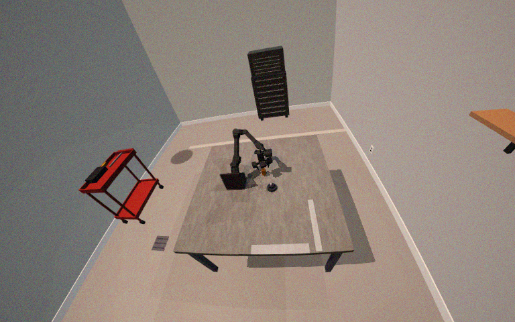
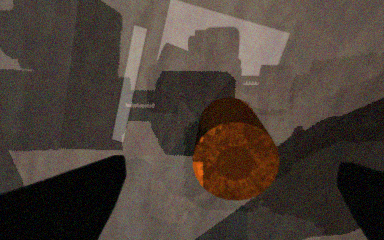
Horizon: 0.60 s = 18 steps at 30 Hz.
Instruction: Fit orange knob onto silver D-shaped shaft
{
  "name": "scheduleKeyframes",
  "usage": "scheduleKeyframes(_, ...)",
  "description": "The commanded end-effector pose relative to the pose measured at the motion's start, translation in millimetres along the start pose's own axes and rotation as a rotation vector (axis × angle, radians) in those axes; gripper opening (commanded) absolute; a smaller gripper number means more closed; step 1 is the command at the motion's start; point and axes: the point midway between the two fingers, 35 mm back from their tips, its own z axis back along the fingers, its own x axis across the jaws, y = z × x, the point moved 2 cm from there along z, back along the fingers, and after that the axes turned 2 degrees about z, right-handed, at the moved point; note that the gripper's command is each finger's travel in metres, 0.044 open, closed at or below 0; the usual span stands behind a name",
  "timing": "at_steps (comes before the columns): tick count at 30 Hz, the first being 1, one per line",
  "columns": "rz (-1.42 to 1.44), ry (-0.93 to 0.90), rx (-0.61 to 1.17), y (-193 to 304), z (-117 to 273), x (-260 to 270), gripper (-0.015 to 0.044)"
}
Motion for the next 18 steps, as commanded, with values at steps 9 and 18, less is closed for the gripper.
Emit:
scheduleKeyframes(9,-0.008,0.008,0.005,0.1,-21.1,-1.9,0.0440)
scheduleKeyframes(18,-0.007,0.008,0.005,0.4,-35.8,-2.1,0.0440)
